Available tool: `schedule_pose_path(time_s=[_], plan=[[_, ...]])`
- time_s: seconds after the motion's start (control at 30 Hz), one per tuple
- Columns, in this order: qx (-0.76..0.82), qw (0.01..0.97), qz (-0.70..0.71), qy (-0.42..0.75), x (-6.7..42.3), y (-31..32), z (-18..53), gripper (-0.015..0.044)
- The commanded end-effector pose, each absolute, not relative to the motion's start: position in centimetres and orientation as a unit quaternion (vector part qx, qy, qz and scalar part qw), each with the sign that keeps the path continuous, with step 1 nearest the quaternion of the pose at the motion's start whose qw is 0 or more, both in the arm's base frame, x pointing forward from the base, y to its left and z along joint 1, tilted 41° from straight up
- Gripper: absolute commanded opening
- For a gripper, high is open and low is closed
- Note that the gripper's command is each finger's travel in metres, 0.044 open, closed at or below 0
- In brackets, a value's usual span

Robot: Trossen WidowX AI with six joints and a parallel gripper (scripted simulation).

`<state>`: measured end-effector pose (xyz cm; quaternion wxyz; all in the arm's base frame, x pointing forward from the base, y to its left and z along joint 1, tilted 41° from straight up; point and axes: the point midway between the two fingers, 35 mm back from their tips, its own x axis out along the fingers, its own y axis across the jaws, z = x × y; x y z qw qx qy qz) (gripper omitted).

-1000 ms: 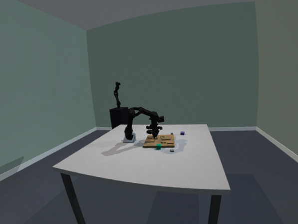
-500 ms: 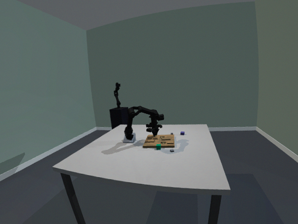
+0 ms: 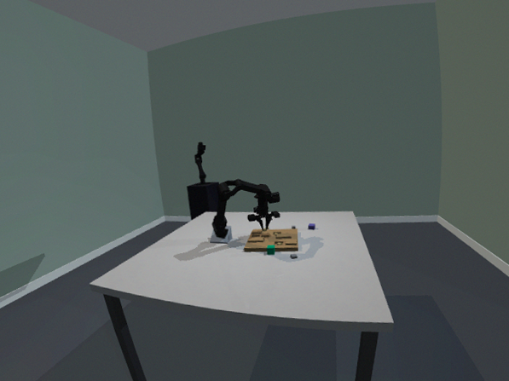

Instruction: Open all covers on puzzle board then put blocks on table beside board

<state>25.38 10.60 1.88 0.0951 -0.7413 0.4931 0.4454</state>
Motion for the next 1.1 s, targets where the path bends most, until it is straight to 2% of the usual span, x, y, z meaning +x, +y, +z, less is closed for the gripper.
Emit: schedule_pose_path(time_s=[0.0, 0.53, 1.07], plan=[[-0.643, 0.381, 0.221, 0.626, 25.5, 11.7, 3.1, 0.0080], [-0.455, 0.593, -0.027, 0.663, 25.3, 12.6, 4.2, 0.0080], [-0.209, 0.718, -0.266, 0.608, 25.1, 13.3, 5.0, 0.0080]])
